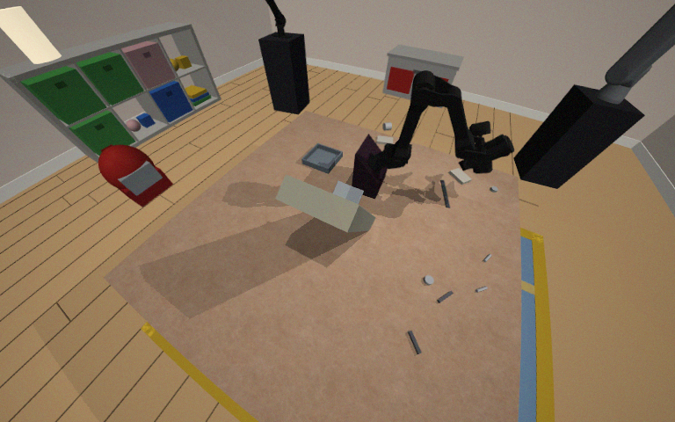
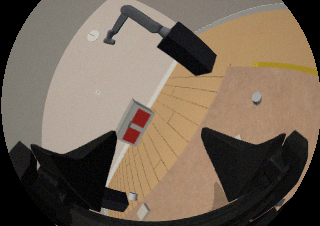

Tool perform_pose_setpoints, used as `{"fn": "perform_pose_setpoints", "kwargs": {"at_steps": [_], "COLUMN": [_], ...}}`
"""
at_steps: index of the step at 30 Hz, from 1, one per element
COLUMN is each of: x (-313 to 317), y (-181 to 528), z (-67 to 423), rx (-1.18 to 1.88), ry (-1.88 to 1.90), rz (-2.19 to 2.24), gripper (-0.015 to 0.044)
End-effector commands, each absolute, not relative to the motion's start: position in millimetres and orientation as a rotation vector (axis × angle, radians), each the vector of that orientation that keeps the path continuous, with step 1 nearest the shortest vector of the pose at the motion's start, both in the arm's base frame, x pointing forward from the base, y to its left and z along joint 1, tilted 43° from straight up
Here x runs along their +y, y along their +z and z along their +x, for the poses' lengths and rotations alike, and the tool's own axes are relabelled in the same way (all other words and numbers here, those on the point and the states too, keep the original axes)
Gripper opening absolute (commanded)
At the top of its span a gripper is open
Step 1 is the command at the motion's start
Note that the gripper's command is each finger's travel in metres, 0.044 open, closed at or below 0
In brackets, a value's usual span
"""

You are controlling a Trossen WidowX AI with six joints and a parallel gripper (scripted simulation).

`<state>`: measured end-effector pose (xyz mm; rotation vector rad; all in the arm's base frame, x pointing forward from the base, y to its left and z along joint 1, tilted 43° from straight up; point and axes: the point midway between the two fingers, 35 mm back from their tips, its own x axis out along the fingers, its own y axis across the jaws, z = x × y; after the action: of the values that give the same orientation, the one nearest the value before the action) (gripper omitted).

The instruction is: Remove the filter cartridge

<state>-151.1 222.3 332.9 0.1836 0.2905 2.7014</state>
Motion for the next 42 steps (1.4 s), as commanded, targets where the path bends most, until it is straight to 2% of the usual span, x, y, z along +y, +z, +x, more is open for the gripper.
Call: {"fn": "perform_pose_setpoints", "kwargs": {"at_steps": [1,5,11,18,25,33,42], "x": [223.0,237.7,272.2,292.2,273.0,206.5,94.9], "y": [332.7,329.2,317.8,299.9,280.3,257.3,232.7], "z": [-150.4,-132.7,-71.9,28.6,133.3,233.4,300.2], "rx": [0.29,0.269,0.221,0.186,0.187,0.232,0.317], "ry": [2.698,2.616,2.37,2.021,1.675,1.307,0.935], "rz": [0.183,0.168,0.119,0.046,-0.026,-0.081,-0.084], "gripper": [0.0374,0.0269,0.0111,0.011,0.011,0.011,0.011]}}
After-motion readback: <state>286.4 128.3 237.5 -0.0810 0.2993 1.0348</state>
